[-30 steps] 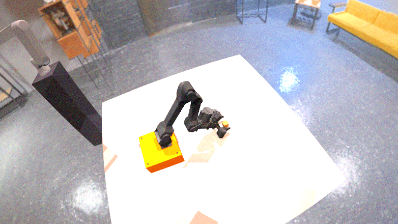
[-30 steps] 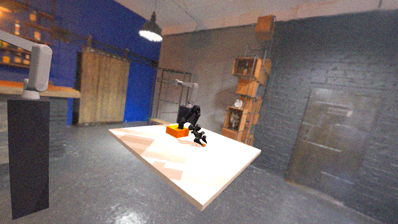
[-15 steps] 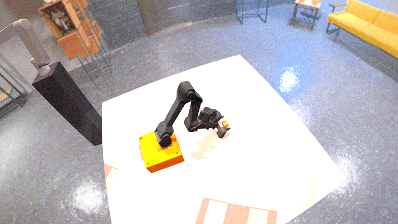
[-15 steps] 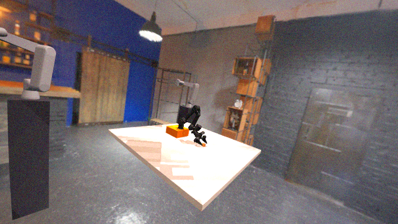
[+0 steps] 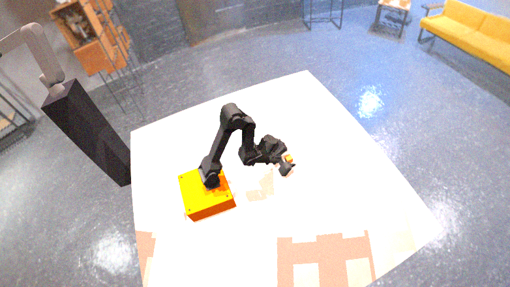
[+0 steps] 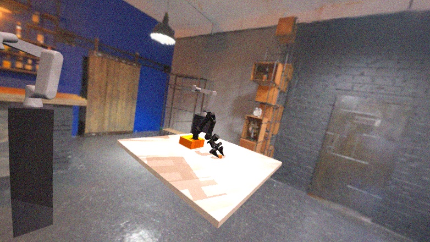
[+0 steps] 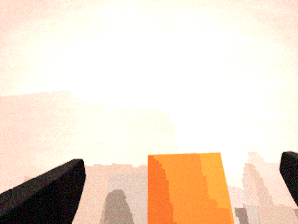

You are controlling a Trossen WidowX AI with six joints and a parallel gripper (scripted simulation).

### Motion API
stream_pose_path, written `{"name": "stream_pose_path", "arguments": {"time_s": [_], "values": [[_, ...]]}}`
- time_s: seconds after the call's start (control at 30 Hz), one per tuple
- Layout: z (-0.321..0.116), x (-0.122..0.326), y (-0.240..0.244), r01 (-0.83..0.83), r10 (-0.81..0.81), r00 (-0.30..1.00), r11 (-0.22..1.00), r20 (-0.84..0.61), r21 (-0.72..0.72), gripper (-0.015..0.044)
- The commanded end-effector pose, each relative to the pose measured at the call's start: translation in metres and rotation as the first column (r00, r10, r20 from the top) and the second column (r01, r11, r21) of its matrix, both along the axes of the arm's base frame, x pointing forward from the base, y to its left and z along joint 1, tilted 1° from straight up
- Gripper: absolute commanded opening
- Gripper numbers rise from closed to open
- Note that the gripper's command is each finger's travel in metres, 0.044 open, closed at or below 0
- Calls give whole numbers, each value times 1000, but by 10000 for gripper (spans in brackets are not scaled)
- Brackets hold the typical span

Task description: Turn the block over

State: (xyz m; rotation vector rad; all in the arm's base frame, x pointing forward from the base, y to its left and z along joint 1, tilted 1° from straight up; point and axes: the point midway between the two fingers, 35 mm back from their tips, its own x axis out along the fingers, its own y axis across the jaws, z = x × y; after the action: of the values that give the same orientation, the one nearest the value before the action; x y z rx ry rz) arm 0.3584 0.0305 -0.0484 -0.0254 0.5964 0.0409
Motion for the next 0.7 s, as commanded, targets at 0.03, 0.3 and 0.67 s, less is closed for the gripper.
{"name": "stream_pose_path", "arguments": {"time_s": [0.03, 0.3, 0.67], "values": [[23, 6, 1, 2, -3, 989, 1000, -150, -8, 440], [66, -21, -1, 4, -10, 933, 1000, -360, -18, 440], [67, -22, -1, 4, -10, 931, 1000, -364, -19, 440]]}}
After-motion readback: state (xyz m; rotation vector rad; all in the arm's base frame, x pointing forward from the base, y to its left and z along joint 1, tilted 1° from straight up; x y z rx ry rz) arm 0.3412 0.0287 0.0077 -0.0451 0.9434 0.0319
